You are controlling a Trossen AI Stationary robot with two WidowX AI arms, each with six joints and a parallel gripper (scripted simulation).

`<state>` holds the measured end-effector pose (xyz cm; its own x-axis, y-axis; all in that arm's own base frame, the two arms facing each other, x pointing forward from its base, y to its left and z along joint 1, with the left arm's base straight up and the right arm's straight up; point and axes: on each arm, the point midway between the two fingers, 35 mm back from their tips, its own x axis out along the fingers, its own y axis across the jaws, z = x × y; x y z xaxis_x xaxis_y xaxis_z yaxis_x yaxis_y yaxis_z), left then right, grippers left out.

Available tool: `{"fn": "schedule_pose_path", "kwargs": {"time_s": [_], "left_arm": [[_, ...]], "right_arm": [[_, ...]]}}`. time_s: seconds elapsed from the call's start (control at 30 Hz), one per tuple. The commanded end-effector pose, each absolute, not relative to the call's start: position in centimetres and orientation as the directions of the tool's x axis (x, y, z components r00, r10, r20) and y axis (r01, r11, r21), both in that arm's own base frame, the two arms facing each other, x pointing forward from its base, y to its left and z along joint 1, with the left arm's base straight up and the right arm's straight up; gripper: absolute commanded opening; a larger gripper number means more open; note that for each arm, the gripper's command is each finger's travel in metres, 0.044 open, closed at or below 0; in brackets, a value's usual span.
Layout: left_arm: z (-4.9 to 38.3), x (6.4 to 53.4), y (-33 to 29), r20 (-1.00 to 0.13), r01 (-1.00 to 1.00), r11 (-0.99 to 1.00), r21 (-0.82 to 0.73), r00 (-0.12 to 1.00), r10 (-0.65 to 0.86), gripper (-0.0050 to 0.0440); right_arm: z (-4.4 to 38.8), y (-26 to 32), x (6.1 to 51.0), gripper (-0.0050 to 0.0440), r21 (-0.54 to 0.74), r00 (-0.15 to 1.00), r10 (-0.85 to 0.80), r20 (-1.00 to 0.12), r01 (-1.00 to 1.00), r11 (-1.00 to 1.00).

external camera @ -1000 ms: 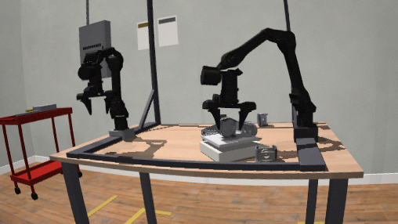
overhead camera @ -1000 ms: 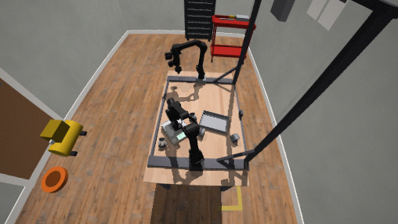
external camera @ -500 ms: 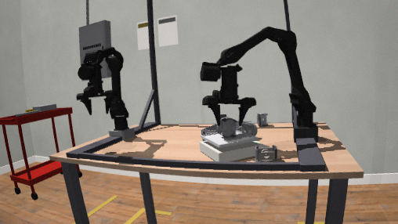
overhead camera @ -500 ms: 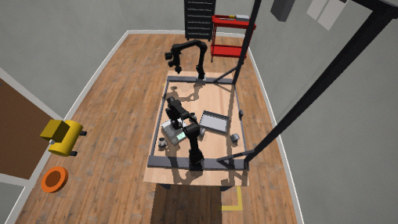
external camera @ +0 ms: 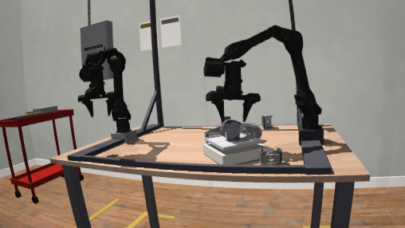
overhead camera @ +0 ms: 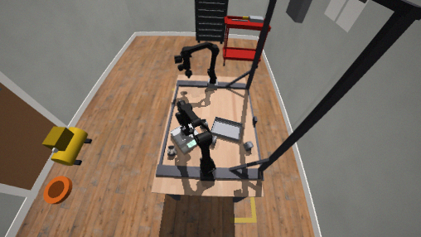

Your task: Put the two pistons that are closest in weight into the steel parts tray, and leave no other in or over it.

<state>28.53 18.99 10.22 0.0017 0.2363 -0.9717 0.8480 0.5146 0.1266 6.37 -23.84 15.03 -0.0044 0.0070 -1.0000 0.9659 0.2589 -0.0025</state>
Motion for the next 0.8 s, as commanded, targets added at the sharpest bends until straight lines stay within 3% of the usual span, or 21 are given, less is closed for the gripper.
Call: {"fn": "schedule_pose_path", "kwargs": {"time_s": [0.0, 0.77], "left_arm": [[13.0, 29.2, 19.0, -0.961, 0.839, 0.508, 0.194, 0.058, 0.271, 0.0378], [15.3, 29.0, 18.5, -0.967, 0.805, 0.567, 0.173, 0.03, 0.252, 0.0378]], "right_arm": [[15.9, -24.3, 6.5, 0.04, 0.0, 0.006, -0.023, -1.0, 0.966, 0.258], [15.9, -24.3, 6.5, 0.04, 0.0, 0.006, -0.023, -1.0, 0.966, 0.258]]}}
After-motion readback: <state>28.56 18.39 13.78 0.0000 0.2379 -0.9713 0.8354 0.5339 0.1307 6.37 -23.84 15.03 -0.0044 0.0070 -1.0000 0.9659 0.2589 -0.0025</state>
